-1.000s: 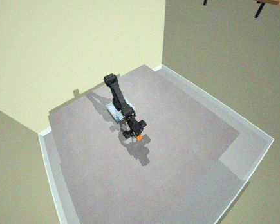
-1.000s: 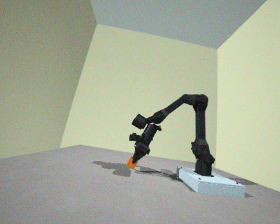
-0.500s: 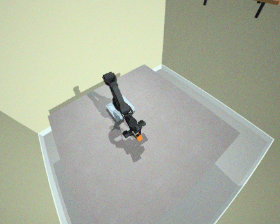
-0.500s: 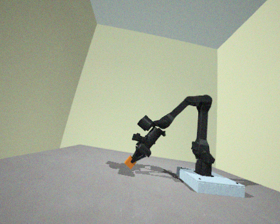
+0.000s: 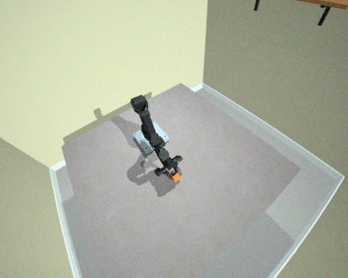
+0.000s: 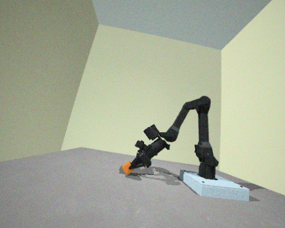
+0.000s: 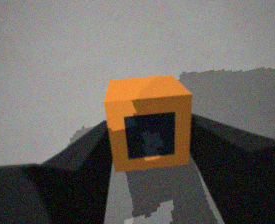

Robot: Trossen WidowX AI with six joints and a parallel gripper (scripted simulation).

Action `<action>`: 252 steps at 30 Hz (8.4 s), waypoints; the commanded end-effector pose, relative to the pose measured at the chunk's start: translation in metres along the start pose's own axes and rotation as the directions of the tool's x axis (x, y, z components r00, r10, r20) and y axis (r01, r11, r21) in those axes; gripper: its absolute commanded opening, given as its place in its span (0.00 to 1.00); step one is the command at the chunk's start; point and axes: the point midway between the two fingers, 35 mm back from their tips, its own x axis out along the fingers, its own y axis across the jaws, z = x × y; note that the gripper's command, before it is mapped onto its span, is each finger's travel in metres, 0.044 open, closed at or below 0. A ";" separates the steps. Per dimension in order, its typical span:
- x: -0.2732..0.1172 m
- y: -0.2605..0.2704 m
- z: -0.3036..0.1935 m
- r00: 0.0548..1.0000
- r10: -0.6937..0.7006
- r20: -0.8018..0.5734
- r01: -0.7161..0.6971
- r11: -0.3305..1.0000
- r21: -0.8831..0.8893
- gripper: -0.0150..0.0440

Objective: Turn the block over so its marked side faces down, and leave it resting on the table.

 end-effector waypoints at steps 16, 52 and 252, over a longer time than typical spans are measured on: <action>-0.009 0.003 -0.017 0.970 0.006 0.242 -0.005 1.000 -0.002 0.25; -0.013 0.003 -0.016 0.962 0.006 0.274 -0.006 1.000 -0.001 0.97; -0.014 0.002 0.013 0.978 0.005 -0.209 -0.005 1.000 0.001 0.25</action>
